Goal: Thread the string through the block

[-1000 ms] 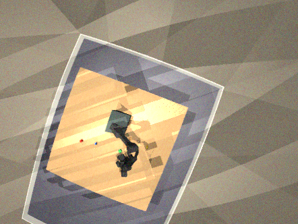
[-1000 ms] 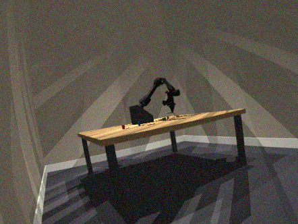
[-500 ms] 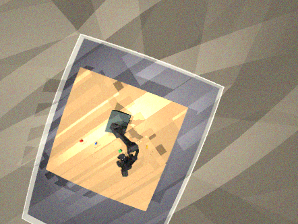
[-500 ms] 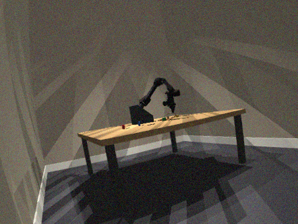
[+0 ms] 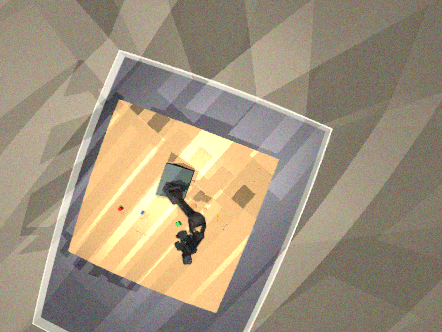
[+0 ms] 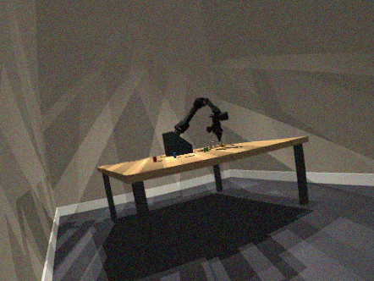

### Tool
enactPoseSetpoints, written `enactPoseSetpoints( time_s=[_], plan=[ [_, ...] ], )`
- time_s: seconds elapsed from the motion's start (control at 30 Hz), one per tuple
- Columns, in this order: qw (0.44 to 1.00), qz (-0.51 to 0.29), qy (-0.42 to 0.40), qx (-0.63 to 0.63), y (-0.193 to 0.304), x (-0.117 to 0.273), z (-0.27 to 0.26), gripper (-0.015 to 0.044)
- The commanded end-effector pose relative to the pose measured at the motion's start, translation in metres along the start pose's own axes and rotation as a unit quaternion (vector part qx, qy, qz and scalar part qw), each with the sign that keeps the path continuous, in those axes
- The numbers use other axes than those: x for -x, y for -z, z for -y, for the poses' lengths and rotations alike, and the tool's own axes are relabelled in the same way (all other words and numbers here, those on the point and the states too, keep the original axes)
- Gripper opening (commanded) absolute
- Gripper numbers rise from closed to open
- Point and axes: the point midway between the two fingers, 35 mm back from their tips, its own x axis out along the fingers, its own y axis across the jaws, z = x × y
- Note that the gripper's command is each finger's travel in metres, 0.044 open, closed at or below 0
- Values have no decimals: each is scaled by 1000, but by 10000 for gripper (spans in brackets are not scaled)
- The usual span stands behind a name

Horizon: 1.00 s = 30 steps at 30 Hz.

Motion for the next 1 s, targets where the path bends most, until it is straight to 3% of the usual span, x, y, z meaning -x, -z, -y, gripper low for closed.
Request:
enactPoseSetpoints(
  time_s=[0.0,0.97],
  plan=[
    [1000,2,0,-5,5,-1,-1,0],
    [1000,-4,0,-5,43,-1,-1,0]
  ],
)
